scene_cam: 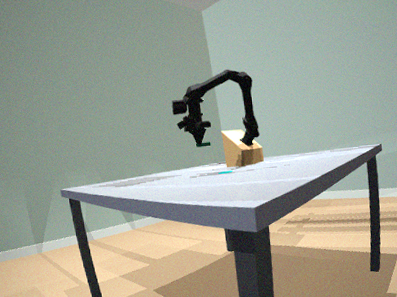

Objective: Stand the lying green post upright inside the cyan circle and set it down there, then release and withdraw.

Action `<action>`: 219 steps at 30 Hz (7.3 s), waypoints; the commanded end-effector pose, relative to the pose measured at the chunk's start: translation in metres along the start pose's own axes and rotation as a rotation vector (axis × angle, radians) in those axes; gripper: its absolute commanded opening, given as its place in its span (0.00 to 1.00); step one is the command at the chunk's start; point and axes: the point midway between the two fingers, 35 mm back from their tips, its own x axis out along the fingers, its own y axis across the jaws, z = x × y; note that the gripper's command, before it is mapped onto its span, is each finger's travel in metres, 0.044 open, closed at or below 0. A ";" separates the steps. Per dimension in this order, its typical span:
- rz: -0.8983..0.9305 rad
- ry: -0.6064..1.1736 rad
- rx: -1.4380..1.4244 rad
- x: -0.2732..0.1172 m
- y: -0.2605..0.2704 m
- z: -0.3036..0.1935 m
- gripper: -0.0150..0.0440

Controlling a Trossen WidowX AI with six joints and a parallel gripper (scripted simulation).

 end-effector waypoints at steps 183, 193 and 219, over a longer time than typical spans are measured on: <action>-0.367 -0.653 -0.083 0.032 0.159 -0.012 0.29; -0.368 -0.724 -0.084 0.032 0.161 -0.012 0.29; -0.344 -0.911 -0.073 0.028 0.167 -0.015 0.29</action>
